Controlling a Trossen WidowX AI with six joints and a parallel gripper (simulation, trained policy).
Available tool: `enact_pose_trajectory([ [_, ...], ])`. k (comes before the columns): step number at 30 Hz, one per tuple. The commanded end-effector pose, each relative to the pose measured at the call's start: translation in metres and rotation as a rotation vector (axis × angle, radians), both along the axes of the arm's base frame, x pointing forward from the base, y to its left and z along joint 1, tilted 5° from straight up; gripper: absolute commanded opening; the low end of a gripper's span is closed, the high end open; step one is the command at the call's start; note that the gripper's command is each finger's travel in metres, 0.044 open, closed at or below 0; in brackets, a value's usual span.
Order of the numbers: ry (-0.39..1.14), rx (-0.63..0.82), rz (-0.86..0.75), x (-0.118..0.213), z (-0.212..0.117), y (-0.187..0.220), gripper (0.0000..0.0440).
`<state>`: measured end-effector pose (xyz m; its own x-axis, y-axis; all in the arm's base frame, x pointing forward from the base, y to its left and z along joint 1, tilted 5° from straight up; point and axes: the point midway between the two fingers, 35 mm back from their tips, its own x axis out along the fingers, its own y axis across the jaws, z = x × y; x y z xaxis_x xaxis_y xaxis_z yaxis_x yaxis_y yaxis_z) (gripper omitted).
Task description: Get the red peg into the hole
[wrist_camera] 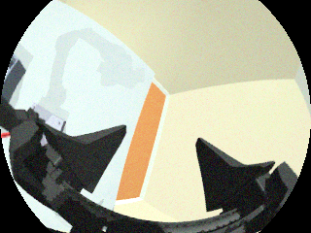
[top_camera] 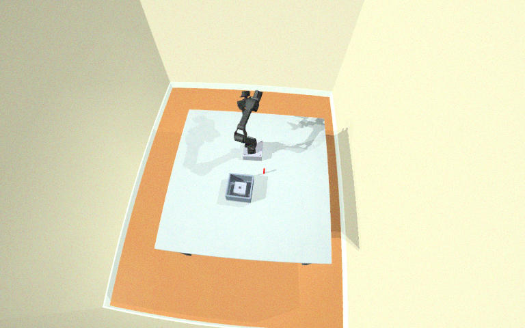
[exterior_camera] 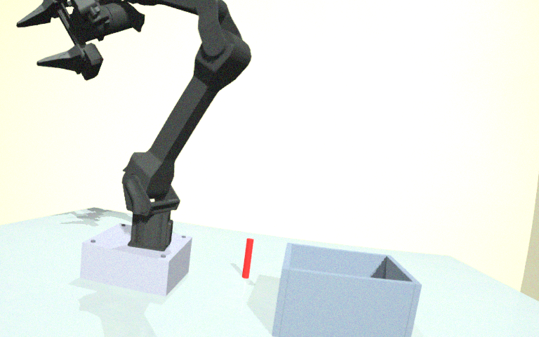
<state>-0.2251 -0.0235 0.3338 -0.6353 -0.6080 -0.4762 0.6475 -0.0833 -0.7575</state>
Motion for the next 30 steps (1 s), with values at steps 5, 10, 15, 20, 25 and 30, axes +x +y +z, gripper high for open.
enact_pose_trajectory([
  [5, -0.033, -0.026, -0.164, -0.004, 0.006, 0.023, 0.0440],
  [10, -0.093, -0.086, -0.318, -0.004, 0.008, 0.043, 0.0440],
  [15, -0.149, -0.154, -0.469, -0.003, 0.009, 0.063, 0.0440],
  [20, -0.199, -0.230, -0.619, 0.000, 0.009, 0.082, 0.0440],
  [25, -0.244, -0.313, -0.767, 0.004, 0.009, 0.100, 0.0440],
  [30, -0.283, -0.403, -0.912, 0.010, 0.008, 0.118, 0.0440],
])
